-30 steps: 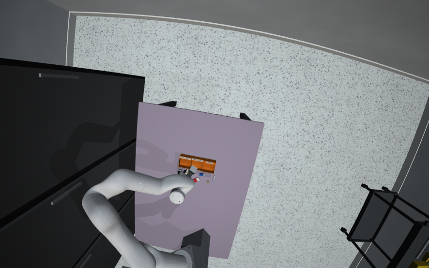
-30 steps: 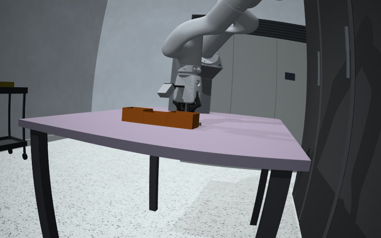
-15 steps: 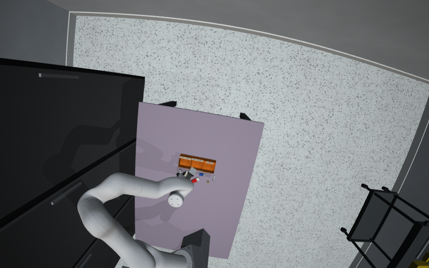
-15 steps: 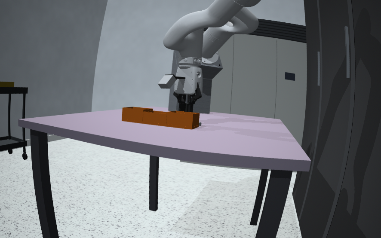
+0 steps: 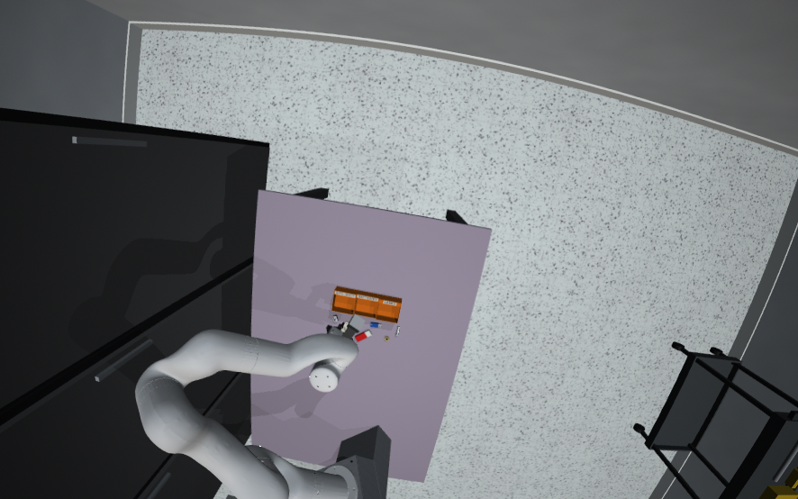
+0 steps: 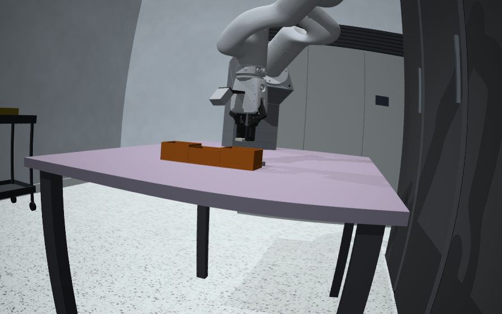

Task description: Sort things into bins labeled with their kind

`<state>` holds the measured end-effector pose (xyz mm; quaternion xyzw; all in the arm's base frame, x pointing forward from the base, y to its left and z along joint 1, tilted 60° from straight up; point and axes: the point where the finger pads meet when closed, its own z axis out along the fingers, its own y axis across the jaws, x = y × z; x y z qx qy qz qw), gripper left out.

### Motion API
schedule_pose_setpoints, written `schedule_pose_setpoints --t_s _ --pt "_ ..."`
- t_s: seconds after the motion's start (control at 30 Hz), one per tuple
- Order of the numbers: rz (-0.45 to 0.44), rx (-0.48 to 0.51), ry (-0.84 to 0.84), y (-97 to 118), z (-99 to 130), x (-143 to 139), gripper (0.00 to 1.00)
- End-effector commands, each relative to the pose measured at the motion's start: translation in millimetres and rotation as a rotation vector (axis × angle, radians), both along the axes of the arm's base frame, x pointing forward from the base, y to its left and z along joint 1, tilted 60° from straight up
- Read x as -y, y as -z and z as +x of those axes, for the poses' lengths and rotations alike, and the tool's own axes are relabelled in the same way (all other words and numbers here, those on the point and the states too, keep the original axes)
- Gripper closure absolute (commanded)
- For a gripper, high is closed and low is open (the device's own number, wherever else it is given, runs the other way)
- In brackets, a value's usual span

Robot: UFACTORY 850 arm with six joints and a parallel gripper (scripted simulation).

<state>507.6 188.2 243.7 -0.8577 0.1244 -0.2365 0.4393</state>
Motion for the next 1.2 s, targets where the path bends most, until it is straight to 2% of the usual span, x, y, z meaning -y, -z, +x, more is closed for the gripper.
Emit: schedule_pose_setpoints --t_s 0.0,0.43,0.9,1.0,1.1,1.17 --pt "0.000 0.000 0.000 -0.5 -0.1 0.6 1.00" --pt "0.000 0.000 0.000 -3.8 -3.5 5.1 1.00" --pt "0.000 0.001 0.001 13.1 56.3 61.7 1.00" --pt "0.000 0.001 0.001 14.1 59.7 64.9 1.00" --pt "0.077 -0.104 0.076 17.7 72.5 77.0 1.00" --pt "0.099 -0.132 0.098 20.1 81.1 85.1 1.00"
